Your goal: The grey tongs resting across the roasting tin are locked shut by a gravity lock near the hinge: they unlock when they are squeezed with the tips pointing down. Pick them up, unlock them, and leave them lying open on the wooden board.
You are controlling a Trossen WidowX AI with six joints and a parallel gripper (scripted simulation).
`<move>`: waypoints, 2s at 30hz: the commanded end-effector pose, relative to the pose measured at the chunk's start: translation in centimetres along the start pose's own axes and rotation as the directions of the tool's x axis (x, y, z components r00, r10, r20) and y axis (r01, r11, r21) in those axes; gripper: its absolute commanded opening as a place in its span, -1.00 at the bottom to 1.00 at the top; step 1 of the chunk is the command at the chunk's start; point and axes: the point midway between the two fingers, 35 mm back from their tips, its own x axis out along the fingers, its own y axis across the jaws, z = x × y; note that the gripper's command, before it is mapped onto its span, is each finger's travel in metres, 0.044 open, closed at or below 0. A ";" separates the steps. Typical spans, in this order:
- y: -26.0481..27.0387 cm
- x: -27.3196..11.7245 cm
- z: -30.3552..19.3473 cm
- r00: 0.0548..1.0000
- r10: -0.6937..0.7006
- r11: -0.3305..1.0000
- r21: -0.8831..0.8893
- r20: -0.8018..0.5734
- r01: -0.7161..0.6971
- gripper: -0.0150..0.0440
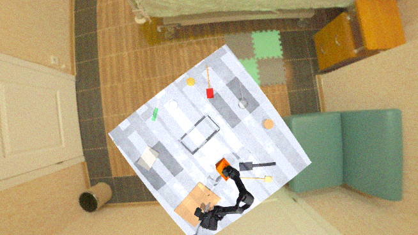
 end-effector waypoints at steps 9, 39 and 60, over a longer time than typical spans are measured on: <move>0.1 2.0 0.9 0.993 -0.005 1.000 -0.016 -0.115 0.003 -1.00; 0.1 4.8 0.3 0.895 -0.019 0.999 -0.036 -0.445 0.003 -1.00; 0.1 4.9 -0.5 0.763 -0.013 1.000 -0.030 -0.647 -0.008 -1.00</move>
